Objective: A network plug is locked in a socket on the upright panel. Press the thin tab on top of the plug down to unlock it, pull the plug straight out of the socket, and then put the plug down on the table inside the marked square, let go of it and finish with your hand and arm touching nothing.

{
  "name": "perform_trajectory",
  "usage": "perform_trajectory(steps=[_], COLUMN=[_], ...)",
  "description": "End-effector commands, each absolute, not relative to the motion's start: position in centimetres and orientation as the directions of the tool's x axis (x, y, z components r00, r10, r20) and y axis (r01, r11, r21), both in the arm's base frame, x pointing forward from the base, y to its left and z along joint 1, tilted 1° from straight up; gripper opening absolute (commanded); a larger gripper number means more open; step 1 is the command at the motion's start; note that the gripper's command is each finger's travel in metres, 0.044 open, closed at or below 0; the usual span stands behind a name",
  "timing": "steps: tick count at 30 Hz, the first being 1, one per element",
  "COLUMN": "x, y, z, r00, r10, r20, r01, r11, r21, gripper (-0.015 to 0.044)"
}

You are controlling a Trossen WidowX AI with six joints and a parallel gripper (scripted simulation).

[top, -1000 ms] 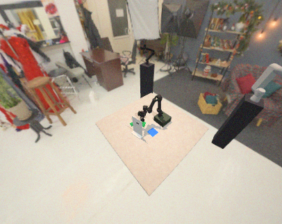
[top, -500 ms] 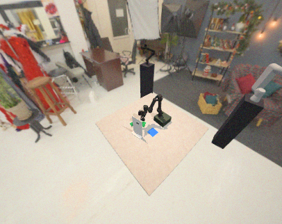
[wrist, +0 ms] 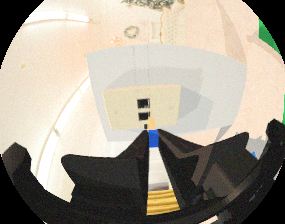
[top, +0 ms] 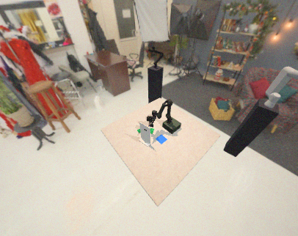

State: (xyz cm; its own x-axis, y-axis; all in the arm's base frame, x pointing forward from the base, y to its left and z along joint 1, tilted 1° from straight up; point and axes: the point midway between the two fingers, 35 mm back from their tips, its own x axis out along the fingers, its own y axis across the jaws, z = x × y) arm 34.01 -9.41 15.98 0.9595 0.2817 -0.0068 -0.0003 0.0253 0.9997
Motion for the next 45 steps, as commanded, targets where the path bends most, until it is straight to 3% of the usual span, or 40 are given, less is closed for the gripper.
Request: perform_trajectory(steps=[1,45], x=[33.6,32.0], y=[-9.4,-8.5], z=[16.0,21.0], r00=[0.959,0.959], r10=[0.283,0.280], r20=[-0.006,-0.042], r01=[-0.002,0.046], r11=[0.029,-0.006], r21=[1.000,0.999], gripper=[0.0000,0.0000])
